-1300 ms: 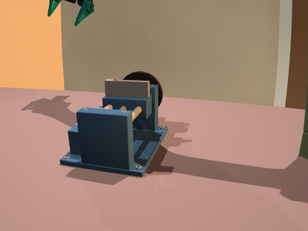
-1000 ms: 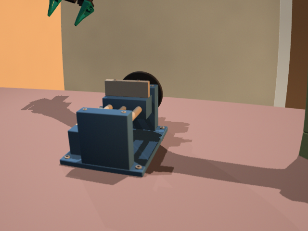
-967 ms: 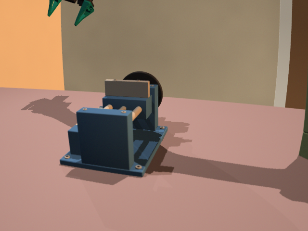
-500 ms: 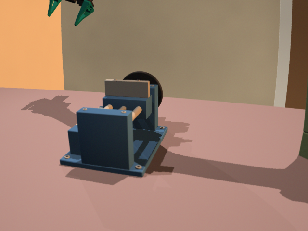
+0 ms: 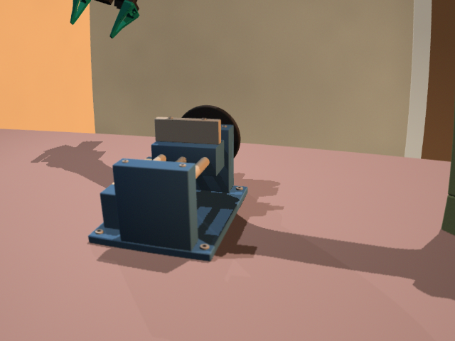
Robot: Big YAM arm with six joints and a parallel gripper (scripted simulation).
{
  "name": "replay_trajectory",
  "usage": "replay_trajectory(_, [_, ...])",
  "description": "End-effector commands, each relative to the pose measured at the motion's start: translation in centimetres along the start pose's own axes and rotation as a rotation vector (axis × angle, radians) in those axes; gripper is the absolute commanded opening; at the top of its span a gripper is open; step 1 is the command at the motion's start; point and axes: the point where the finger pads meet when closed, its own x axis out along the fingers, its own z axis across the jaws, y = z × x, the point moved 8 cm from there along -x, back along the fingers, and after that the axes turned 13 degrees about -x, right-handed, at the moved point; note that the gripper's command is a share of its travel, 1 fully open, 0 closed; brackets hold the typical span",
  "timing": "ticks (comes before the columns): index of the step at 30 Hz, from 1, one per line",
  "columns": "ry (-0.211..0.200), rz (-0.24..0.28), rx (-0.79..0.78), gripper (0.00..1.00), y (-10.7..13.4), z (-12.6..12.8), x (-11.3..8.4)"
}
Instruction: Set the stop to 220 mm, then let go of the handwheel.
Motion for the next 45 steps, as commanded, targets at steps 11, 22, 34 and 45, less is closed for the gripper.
replay_trajectory(11, [-0.059, -0.059, -0.05, 1.0, 1.8, 5.1, -7.7])
replay_trajectory(22, [-0.006, -0.004, -0.008, 1.0, 2.6, 3.9, -6.5])
replay_trajectory(34, [-0.027, -0.04, -0.03, 1.0, 3.5, 5.1, -8.5])
replay_trajectory(45, [0.085, -0.105, 0.023, 1.0, 7.7, 1.6, -6.1])
